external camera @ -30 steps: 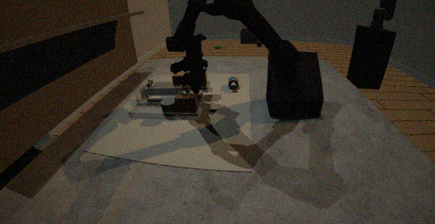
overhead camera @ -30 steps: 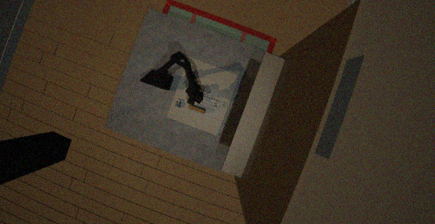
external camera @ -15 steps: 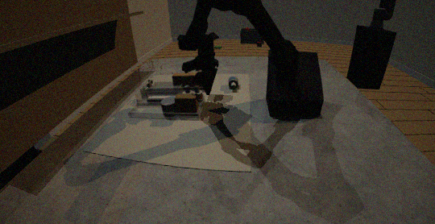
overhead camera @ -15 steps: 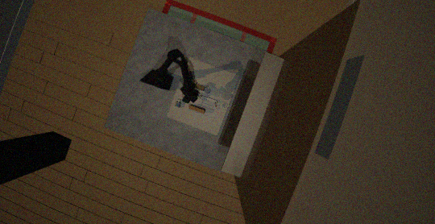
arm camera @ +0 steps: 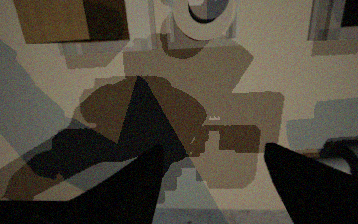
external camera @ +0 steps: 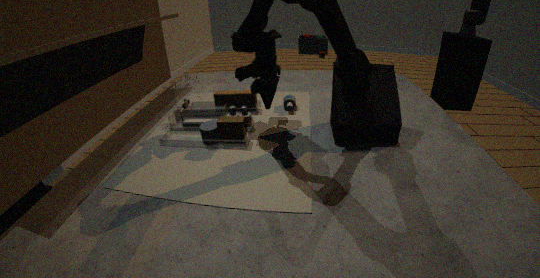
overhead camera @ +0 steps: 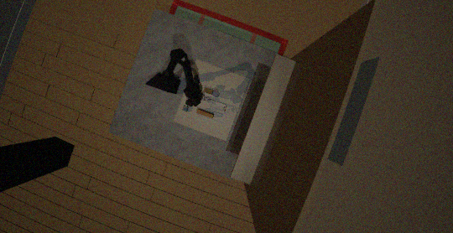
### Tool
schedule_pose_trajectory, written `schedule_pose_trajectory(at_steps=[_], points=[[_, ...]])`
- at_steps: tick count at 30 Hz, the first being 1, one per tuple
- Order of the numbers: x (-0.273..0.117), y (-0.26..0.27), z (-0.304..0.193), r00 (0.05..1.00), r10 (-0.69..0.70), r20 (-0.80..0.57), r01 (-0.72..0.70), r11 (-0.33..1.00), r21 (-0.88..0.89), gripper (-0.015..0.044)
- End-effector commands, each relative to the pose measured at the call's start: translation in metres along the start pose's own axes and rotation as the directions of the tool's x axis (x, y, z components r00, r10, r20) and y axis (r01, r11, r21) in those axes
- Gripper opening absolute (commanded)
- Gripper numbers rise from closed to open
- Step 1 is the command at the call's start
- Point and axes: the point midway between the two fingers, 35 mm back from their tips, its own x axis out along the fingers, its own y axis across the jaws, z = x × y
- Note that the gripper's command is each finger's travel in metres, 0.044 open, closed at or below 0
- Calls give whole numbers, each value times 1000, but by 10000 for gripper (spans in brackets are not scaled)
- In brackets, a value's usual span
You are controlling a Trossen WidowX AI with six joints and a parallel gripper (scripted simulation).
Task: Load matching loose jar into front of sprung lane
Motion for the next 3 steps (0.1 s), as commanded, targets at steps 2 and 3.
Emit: schedule_pose_trajectory(at_steps=[2, 3], points=[[-23, 1, 5, 1000, -10, 12, 10, 1000, -14, 279], [-23, 1, 5, 1000, -10, 12, 10, 1000, -14, 279]])
